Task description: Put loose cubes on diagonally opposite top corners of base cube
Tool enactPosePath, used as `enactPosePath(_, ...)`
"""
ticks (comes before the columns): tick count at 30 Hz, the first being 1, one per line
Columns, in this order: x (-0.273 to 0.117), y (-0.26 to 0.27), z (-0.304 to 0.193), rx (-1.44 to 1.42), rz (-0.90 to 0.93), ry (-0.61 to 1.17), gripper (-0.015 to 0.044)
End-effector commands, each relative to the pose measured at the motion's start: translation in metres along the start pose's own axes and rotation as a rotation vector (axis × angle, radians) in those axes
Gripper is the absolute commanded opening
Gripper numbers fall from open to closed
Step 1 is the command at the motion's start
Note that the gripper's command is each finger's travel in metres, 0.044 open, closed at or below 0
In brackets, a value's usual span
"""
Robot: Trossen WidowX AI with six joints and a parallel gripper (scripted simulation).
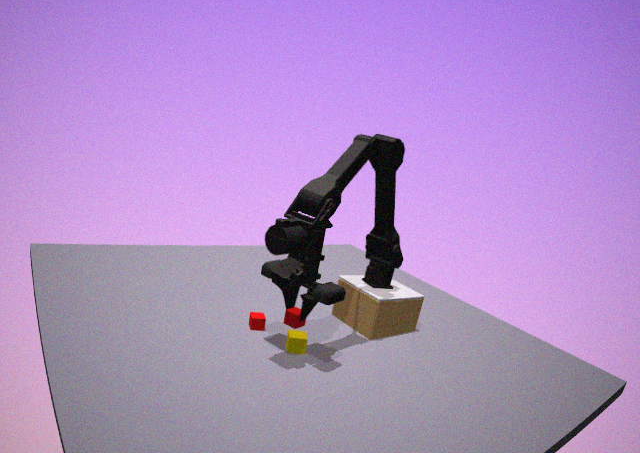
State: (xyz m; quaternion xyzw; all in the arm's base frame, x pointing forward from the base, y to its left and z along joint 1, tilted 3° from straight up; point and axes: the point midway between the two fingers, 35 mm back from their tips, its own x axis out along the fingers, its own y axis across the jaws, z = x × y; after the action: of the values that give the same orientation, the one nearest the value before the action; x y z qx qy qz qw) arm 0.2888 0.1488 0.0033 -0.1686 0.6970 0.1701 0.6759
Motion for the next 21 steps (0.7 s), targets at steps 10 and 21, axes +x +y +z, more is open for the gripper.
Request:
enactPosePath(10,0.025,0.001,0.001,0.008,0.003,-0.004,0.0105)
enactPosePath(21,0.027,0.001,0.001,0.005,0.003,-0.004,0.0105)
